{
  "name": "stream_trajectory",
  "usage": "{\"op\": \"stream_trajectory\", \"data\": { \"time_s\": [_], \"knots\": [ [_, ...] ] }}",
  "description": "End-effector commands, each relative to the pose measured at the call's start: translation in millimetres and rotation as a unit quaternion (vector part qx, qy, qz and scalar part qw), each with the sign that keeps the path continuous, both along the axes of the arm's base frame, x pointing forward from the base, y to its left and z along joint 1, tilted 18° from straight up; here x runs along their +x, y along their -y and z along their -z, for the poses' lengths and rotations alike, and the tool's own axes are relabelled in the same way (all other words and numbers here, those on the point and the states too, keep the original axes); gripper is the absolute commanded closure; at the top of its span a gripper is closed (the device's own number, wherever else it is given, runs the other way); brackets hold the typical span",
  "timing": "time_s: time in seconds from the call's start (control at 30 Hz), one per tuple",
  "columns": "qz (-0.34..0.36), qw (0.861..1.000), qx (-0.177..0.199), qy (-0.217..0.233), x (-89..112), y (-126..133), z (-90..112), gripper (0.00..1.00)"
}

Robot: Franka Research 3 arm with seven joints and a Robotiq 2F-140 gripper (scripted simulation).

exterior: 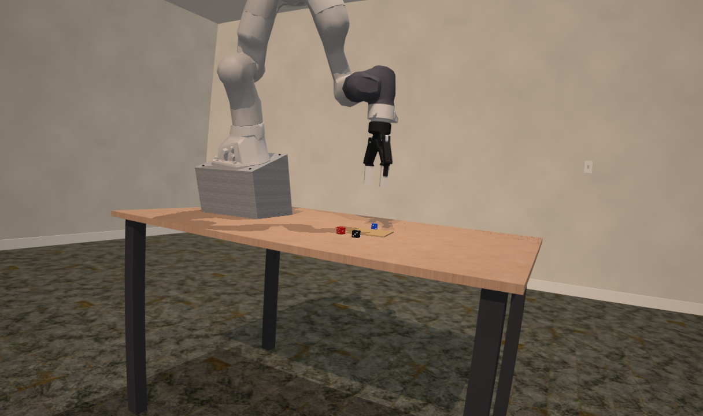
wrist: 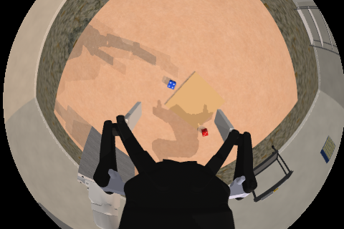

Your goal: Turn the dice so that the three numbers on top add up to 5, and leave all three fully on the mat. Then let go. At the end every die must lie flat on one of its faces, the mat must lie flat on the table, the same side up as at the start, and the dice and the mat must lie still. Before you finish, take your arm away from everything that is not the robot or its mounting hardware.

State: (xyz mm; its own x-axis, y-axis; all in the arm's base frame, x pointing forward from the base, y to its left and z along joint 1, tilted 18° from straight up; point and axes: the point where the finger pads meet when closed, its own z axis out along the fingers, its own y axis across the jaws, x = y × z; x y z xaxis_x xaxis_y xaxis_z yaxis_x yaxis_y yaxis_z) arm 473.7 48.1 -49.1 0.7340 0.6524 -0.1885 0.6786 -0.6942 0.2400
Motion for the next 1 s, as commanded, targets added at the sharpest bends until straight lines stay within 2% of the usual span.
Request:
{"op": "stream_trajectory", "data": {
  "time_s": [0.0, 0.7, 0.73, 0.97],
  "knots": [
    [-0.029, 1.000, -0.001, -0.009, 0, 26, -7, 0.00],
    [-0.029, 1.000, -0.001, -0.009, 0, 26, -7, 0.00],
    [-0.060, 0.998, -0.002, -0.019, -3, 61, -16, 0.00],
    [-0.060, 0.998, -0.002, -0.019, -3, 61, -16, 0.00]
  ]
}}
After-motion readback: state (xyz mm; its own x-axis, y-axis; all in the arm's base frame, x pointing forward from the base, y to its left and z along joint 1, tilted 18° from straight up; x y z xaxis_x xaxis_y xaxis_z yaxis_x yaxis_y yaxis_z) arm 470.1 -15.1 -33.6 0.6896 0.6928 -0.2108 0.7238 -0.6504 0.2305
